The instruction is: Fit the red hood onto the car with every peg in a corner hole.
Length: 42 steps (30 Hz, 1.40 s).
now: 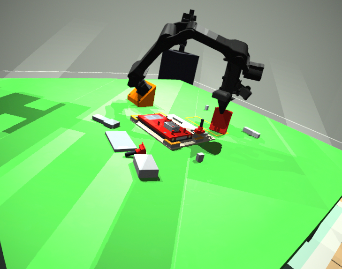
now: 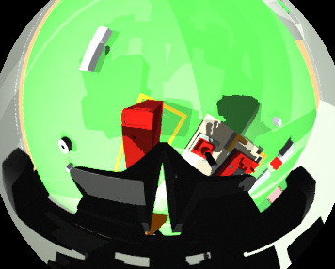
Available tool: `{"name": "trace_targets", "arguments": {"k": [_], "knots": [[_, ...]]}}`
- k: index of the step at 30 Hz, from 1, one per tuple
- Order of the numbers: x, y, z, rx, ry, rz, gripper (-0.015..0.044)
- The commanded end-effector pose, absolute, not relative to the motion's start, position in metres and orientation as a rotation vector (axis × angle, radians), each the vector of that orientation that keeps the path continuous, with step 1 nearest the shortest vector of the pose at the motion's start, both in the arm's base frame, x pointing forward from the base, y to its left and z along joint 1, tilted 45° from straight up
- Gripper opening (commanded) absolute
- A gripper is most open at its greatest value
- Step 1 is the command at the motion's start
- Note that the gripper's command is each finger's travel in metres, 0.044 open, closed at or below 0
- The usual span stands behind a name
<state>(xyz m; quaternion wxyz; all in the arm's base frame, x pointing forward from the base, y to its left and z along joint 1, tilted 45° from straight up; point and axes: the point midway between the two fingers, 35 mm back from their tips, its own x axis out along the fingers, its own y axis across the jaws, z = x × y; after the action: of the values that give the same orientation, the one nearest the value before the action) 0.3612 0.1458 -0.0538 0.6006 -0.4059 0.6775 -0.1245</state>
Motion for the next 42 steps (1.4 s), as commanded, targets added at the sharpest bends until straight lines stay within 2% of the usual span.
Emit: {"name": "trace_targets", "arguments": {"k": [1,28,42], "knots": [[0.359,0.150,-0.061,-0.938,1.575,-0.289,0.0000],[0.345,0.171,-0.081,-0.938,1.575,-0.288,0.0000],[0.342,0.223,-0.019,-0.975,1.556,-0.227,0.0000]]}}
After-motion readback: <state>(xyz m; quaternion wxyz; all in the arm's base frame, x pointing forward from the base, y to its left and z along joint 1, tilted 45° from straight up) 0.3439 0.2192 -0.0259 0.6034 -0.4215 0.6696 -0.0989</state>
